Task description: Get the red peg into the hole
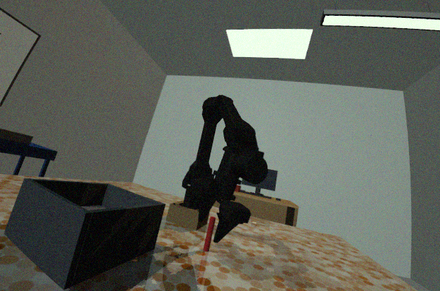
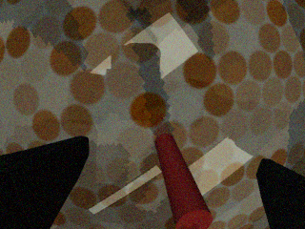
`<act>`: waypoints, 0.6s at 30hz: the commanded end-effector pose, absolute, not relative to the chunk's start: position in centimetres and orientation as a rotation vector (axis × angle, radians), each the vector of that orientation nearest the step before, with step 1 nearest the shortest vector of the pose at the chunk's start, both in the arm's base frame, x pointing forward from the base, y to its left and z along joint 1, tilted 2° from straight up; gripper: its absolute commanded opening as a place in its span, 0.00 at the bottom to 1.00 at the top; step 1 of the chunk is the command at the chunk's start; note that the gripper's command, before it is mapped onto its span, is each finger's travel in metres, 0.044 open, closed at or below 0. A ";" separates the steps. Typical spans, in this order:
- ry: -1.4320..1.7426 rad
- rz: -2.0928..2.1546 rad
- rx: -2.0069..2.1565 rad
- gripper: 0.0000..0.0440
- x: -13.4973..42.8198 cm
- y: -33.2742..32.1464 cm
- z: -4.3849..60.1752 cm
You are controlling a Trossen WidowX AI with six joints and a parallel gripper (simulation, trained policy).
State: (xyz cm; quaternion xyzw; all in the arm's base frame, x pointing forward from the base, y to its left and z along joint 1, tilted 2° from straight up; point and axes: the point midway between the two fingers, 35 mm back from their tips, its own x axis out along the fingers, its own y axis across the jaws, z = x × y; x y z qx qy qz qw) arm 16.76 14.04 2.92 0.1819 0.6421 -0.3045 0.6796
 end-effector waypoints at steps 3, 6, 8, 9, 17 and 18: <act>1.444 -0.669 0.390 0.94 16.7 13.8 1.0; 1.457 -0.673 0.382 0.77 16.4 13.7 0.1; 1.467 -0.681 0.375 0.65 16.2 13.5 -0.5; 1.471 -0.685 0.371 0.59 16.1 13.4 -0.7; 1.502 -0.728 0.332 0.12 15.5 12.9 -1.3; 1.505 -0.734 0.325 0.08 15.4 12.9 -1.3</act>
